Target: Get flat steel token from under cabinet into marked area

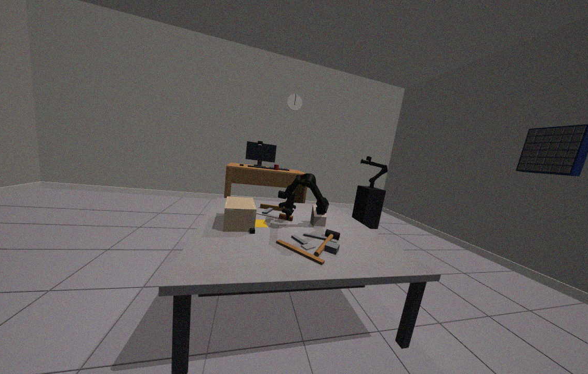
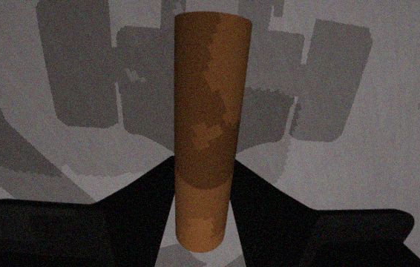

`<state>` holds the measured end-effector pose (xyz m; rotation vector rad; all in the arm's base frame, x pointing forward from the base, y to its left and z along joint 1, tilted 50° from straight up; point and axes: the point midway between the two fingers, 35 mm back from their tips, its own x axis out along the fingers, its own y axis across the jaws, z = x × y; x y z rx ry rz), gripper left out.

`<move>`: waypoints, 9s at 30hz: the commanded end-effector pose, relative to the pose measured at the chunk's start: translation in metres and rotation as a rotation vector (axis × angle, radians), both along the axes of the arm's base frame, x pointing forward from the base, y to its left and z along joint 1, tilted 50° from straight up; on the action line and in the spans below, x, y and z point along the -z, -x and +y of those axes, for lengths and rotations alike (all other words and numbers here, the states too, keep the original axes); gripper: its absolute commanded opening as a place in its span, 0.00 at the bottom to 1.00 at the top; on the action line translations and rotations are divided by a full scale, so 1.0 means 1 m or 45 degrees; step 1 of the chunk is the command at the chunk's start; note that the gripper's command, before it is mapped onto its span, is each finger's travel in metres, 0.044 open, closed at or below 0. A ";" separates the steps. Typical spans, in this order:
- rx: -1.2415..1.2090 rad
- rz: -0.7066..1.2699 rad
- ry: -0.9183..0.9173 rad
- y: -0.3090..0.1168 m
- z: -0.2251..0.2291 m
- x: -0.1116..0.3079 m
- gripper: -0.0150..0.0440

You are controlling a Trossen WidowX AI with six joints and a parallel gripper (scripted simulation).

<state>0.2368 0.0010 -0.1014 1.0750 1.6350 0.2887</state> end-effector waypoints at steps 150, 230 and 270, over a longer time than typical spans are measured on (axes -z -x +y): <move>-0.473 -0.546 0.020 0.008 -0.011 0.012 0.39; -0.525 -0.615 0.024 -0.023 -0.008 0.010 0.25; -0.526 -0.618 0.024 -0.075 -0.003 0.003 0.25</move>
